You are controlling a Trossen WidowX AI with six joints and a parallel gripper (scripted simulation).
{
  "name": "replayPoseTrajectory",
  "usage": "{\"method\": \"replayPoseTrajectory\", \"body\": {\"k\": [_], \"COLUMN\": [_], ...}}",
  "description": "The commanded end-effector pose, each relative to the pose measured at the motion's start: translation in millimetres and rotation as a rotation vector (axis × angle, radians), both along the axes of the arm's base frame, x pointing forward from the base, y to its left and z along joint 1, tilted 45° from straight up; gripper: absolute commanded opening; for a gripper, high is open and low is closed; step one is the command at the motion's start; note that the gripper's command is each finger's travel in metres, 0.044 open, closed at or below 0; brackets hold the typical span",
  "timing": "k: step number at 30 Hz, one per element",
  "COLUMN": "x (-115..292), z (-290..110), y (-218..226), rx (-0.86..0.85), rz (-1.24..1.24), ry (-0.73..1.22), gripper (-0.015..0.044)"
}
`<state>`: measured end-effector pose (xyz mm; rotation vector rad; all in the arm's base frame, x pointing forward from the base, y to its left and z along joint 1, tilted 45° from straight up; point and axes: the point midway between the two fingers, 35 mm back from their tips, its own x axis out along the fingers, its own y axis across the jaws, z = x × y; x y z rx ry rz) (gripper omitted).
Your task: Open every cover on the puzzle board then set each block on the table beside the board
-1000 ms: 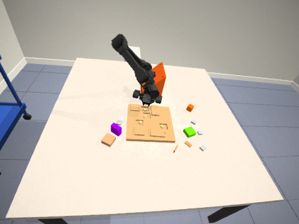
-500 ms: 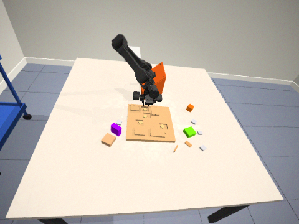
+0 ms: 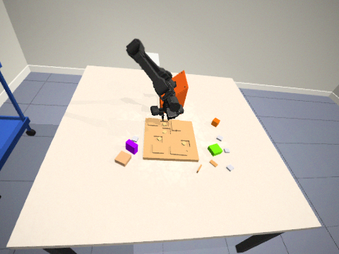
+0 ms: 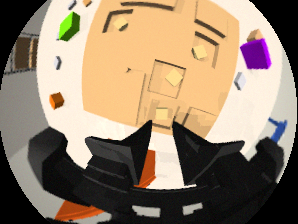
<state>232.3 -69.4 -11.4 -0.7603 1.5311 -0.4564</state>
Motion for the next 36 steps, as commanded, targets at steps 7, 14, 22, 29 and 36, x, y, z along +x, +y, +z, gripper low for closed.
{"method": "replayPoseTrajectory", "body": {"k": [7,14,22,29,36], "x": [0.1,0.3,1.0,1.5,1.7], "z": [-0.2,-1.3,-6.7,-11.3,-15.2], "y": [-0.5,-1.6,-7.1,-12.3,-17.2], "rx": [-0.005,-0.004,-0.004,-0.005,-0.005], "rz": [0.035,0.035,0.035,0.035,0.035], "ry": [0.032,0.032,0.032,0.032,0.032], "gripper": [0.0144,0.0144,0.0144,0.0144,0.0144]}}
